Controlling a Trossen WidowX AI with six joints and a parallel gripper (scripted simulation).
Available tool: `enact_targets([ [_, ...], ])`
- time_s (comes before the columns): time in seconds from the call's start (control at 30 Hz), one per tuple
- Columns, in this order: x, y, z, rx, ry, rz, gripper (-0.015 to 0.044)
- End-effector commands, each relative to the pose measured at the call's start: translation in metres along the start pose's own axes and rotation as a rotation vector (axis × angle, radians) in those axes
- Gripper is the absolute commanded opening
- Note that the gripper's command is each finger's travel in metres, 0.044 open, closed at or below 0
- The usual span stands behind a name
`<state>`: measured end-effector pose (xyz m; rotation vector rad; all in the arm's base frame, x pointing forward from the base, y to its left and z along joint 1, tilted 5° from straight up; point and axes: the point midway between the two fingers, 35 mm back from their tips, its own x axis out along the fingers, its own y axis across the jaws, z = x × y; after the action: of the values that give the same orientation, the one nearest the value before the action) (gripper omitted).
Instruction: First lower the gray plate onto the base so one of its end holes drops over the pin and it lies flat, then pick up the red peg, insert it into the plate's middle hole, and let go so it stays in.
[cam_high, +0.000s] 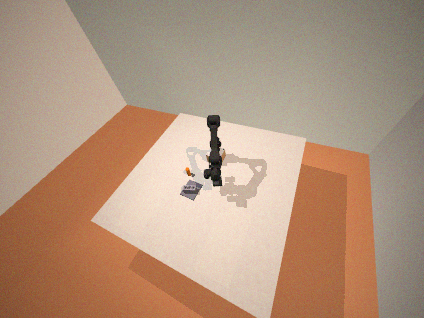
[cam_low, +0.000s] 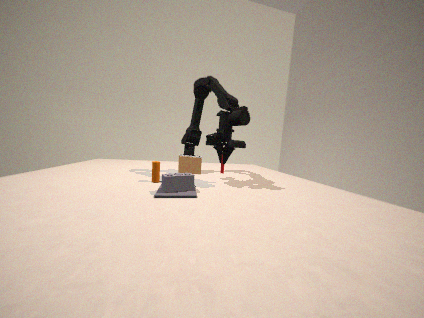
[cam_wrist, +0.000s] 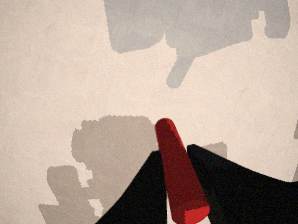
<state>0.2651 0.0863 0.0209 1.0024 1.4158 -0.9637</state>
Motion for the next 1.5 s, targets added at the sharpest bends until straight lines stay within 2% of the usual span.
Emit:
enact_targets([
  [0.0,-0.016,0.003,-0.001,-0.006,0.004,0.012,0.0000],
  [0.27,-0.042,0.002,-0.001,-0.006,0.004,0.012,0.0000],
  [0.3,-0.028,0.001,0.000,0.000,0.000,0.000,0.0000],
  [1.47,-0.036,0.031,0.090,0.015,-0.013,0.010,0.0000],
])
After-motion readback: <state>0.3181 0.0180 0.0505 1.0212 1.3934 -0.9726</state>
